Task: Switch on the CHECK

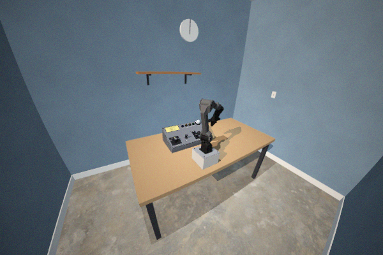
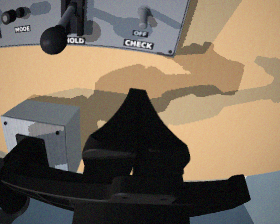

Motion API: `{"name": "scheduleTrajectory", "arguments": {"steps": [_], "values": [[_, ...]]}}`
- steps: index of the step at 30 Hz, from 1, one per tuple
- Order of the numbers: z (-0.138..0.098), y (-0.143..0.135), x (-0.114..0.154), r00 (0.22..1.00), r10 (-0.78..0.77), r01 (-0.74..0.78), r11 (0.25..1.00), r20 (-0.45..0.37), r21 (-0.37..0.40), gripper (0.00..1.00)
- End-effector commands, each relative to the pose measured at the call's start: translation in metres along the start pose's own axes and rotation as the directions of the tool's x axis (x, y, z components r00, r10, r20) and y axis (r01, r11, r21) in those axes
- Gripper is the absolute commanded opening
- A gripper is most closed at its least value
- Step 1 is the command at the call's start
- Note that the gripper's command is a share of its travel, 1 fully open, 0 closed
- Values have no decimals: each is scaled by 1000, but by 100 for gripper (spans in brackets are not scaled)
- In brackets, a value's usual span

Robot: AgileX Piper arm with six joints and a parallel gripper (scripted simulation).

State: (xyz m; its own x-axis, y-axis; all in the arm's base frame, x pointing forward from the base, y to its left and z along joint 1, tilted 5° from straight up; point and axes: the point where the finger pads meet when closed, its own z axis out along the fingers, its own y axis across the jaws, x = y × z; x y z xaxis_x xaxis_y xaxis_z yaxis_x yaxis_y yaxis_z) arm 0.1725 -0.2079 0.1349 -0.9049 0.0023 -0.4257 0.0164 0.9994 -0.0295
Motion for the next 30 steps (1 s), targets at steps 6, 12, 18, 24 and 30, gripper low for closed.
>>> {"name": "scheduleTrajectory", "arguments": {"steps": [6, 12, 18, 24, 30], "values": [[0, 0, -1, 1000, -1, 1, 1000, 1, 2, 0], [5, 0, -1, 1000, -1, 1, 1000, 1, 2, 0], [12, 0, -1, 1000, -1, 1, 1000, 1, 2, 0], [27, 0, 0, 1000, -1, 1, 1000, 1, 2, 0], [48, 0, 0, 1000, -1, 1, 1000, 1, 2, 0]]}}
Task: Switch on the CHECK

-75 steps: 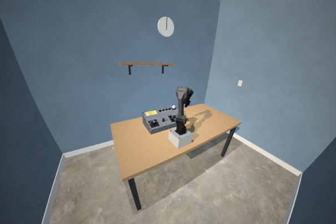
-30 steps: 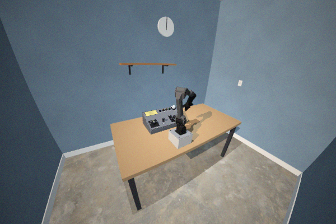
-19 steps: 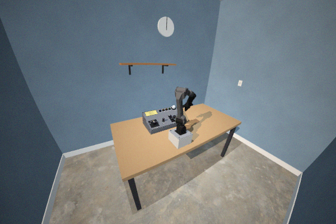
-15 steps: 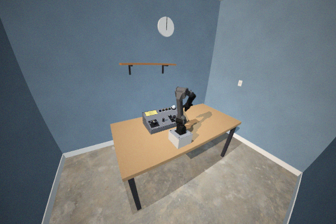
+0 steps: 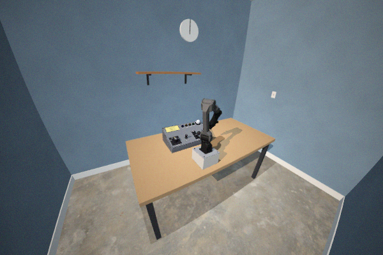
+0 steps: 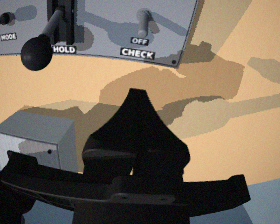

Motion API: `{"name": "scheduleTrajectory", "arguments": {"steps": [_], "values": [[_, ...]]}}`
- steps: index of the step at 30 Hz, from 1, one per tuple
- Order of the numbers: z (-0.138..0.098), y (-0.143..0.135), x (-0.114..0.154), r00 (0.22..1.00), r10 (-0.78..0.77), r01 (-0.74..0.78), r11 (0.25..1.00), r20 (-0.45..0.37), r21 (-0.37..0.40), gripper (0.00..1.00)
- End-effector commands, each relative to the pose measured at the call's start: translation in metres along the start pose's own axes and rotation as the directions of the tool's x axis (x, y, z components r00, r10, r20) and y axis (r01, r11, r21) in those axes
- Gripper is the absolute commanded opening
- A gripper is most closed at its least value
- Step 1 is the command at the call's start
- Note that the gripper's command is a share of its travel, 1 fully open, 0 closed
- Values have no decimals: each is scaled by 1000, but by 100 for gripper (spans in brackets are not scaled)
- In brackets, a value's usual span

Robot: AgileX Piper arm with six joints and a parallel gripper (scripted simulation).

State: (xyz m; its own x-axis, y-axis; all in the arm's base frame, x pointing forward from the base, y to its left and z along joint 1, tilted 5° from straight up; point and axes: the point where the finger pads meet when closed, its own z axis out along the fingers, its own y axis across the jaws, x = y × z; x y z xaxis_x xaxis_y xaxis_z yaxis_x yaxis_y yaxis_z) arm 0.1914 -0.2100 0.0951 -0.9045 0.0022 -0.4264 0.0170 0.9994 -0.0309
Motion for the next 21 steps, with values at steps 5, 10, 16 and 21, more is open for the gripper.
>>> {"name": "scheduleTrajectory", "arguments": {"steps": [5, 10, 16, 21], "values": [[15, 0, 0, 1000, -1, 1, 1000, 1, 0, 0], [33, 0, 0, 1000, -1, 1, 1000, 1, 0, 0], [54, 0, 0, 1000, -1, 1, 1000, 1, 0, 0], [65, 0, 0, 1000, -1, 1, 1000, 1, 0, 0]]}}
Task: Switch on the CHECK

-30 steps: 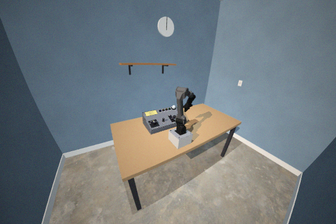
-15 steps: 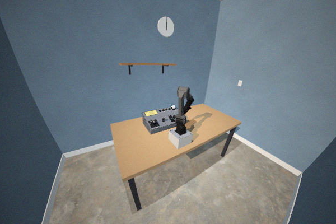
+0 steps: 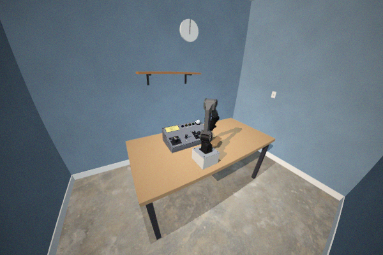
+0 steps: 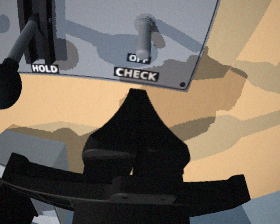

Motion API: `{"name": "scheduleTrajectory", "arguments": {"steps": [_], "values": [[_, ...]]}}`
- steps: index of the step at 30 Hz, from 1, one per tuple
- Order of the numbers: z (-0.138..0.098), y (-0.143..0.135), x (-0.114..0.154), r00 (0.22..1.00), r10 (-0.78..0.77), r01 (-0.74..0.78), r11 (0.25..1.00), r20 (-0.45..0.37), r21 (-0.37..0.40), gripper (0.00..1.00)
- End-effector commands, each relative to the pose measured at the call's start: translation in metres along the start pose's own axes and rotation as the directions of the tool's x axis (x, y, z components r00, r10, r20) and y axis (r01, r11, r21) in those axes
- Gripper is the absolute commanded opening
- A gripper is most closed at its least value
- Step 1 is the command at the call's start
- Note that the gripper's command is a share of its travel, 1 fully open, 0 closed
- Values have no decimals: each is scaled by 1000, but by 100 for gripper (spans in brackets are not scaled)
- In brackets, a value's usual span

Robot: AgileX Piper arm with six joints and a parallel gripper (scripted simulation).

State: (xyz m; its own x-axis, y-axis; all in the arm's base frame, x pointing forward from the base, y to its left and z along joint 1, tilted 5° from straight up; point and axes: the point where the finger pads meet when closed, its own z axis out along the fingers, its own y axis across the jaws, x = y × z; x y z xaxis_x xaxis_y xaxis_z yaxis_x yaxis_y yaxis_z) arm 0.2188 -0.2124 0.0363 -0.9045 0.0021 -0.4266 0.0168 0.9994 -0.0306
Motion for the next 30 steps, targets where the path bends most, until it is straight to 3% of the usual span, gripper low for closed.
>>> {"name": "scheduleTrajectory", "arguments": {"steps": [1, 10, 30], "values": [[0, 0, 0, 1000, 0, 0, 1000, 1, 0, 0], [12, 0, 0, 1000, 0, 0, 1000, 1, 0, 0], [13, 0, 0, 1000, 0, 0, 1000, 1, 0, 0]]}}
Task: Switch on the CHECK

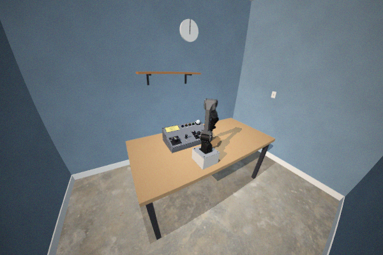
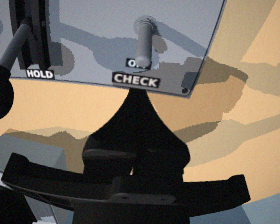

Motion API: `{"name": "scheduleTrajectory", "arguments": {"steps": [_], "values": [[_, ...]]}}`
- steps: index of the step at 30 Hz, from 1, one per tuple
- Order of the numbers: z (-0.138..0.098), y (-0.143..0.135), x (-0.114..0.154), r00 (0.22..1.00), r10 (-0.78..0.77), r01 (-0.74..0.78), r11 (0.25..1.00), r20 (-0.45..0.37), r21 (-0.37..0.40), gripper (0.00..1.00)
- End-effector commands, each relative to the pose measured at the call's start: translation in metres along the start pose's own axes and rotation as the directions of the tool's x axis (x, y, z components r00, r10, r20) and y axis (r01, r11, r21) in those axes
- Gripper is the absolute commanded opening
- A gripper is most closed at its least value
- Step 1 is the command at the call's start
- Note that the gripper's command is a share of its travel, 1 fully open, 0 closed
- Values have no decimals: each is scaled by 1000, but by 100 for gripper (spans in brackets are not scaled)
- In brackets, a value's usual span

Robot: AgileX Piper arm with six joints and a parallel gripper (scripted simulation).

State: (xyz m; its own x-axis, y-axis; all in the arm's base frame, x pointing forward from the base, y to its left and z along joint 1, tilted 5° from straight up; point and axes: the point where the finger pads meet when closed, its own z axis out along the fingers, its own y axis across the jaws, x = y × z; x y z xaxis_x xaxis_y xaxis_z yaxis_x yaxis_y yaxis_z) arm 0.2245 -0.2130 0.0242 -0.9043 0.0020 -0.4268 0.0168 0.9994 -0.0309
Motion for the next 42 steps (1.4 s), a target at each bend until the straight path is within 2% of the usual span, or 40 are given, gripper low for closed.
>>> {"name": "scheduleTrajectory", "arguments": {"steps": [1, 42], "values": [[0, 0, 0, 1000, 0, 0, 1000, 0, 0, 0], [0, 0, -4, 1000, 0, 0, 1000, 0, 0, 0]]}}
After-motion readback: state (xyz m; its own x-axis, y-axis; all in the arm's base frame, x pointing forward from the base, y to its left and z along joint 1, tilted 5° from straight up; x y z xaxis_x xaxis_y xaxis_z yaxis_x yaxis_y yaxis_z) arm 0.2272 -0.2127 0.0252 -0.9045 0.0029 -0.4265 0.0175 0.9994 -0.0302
